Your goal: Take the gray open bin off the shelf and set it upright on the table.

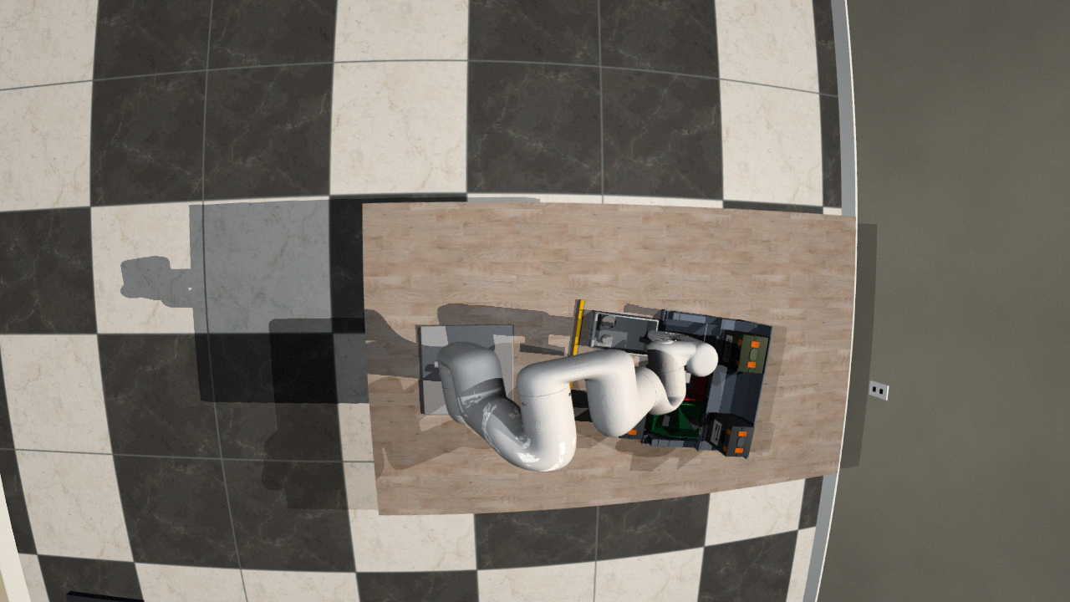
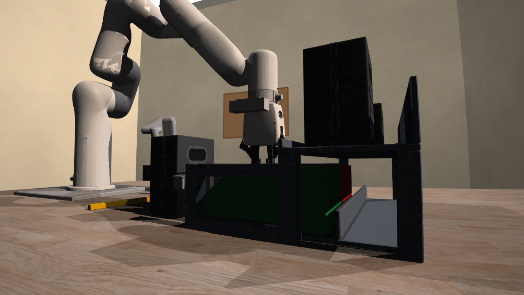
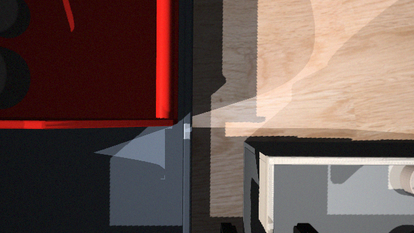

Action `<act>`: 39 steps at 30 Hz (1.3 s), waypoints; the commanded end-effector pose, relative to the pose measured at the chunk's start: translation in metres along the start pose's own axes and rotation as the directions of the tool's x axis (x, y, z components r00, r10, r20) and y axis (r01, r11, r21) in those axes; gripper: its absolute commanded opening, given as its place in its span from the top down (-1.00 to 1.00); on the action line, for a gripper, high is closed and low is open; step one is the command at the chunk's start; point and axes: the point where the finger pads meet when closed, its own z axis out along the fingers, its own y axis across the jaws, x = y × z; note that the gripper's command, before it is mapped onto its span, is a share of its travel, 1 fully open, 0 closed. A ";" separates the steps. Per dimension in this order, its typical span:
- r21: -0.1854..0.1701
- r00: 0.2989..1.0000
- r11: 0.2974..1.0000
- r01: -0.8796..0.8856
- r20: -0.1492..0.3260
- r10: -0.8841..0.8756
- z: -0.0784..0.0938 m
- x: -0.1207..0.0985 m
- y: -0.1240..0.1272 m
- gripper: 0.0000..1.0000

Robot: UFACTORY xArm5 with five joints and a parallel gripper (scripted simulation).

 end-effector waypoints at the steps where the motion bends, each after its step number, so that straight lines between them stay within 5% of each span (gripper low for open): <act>1: 0.008 1.000 1.000 0.000 -0.012 0.000 -0.010 -0.001 -0.001 0.32; 23: 0.008 1.000 1.000 0.000 -0.012 0.000 -0.058 -0.001 -0.001 0.32; 39: 0.008 1.000 1.000 0.000 -0.012 0.000 -0.059 -0.001 -0.001 0.32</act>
